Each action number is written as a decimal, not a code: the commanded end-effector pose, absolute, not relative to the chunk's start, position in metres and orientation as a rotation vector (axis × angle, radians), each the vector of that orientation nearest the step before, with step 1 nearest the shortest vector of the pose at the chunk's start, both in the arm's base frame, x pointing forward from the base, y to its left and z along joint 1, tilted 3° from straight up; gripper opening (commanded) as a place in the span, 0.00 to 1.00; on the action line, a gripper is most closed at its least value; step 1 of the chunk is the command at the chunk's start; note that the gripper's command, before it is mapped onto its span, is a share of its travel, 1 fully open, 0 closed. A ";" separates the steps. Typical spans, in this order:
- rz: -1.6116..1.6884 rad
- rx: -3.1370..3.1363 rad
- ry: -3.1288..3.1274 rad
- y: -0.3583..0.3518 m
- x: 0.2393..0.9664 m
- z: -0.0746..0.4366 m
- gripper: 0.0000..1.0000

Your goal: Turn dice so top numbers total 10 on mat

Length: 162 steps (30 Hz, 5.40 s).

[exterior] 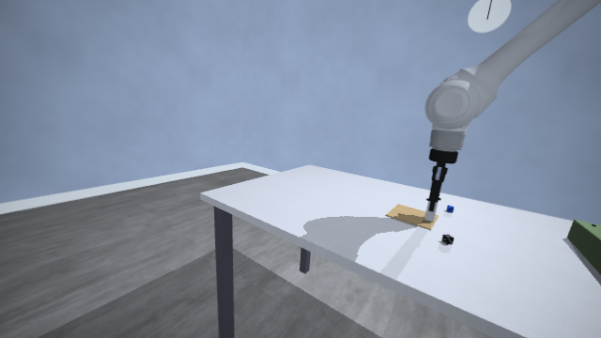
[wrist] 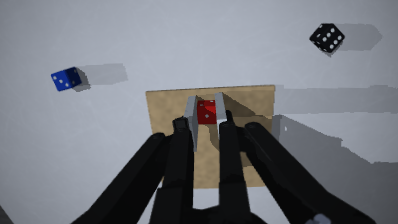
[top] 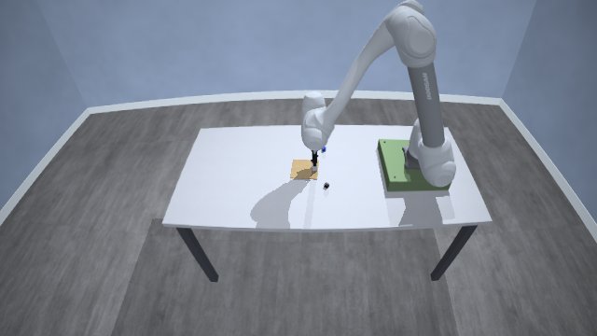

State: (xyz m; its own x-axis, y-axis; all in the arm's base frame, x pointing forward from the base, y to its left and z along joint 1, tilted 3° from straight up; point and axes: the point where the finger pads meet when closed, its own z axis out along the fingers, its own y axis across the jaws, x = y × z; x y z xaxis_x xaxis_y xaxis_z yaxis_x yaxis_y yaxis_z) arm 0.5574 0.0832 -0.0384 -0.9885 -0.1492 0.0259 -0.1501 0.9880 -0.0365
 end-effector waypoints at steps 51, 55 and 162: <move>0.059 0.234 -3.109 0.083 0.557 -0.038 0.21; 0.059 0.234 -3.109 0.083 0.557 -0.038 0.21; 0.068 -0.963 -2.982 0.199 0.483 0.032 0.21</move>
